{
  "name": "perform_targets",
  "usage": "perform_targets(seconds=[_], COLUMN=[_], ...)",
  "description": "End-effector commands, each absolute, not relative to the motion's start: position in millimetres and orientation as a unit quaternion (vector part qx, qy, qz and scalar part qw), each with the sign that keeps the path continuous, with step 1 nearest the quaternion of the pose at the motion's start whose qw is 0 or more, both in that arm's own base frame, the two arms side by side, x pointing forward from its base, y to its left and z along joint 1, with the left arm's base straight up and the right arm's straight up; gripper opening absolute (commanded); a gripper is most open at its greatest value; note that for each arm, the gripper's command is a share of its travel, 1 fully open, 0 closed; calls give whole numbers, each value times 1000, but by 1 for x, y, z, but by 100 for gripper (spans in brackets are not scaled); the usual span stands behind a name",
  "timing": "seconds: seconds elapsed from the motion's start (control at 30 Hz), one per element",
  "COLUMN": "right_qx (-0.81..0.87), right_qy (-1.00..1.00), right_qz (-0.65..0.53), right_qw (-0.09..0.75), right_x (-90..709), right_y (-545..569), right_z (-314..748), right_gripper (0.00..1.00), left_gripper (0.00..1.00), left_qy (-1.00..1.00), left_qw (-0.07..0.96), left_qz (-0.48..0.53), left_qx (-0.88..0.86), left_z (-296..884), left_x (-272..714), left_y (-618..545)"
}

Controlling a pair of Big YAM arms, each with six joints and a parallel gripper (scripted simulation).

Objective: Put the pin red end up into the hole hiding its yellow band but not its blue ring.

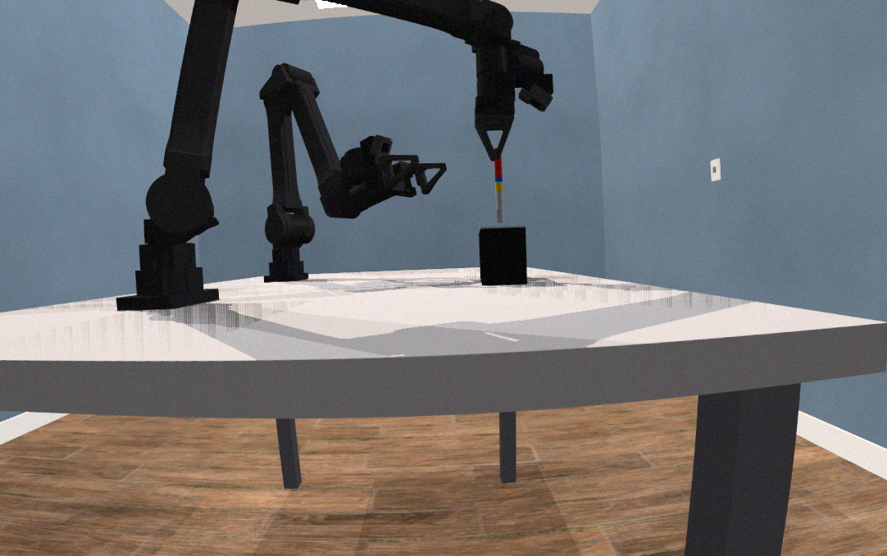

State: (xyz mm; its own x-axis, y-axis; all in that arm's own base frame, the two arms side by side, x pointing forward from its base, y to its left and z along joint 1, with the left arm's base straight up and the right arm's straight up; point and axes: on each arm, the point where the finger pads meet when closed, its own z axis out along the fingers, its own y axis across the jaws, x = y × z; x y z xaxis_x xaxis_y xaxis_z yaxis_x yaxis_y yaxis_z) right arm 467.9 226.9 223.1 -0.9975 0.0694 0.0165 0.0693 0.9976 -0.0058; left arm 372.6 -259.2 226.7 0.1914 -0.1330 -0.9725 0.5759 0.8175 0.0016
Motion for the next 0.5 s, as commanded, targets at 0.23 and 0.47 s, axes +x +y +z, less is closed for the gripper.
perform_targets(seconds=[0.23, 0.47], right_qx=[-42, -43], right_qy=[-999, -999], right_qz=[-4, -10], right_qw=[-5, -18], right_x=[471, 482], right_y=[218, 222], right_z=[233, 238], right_gripper=[5, 5], left_gripper=[100, 100], left_qy=[572, 572], left_qw=[762, 762], left_qz=[-243, -243], left_qx=[182, 182], left_z=[241, 241], left_x=[379, 379], left_y=[-266, -266])
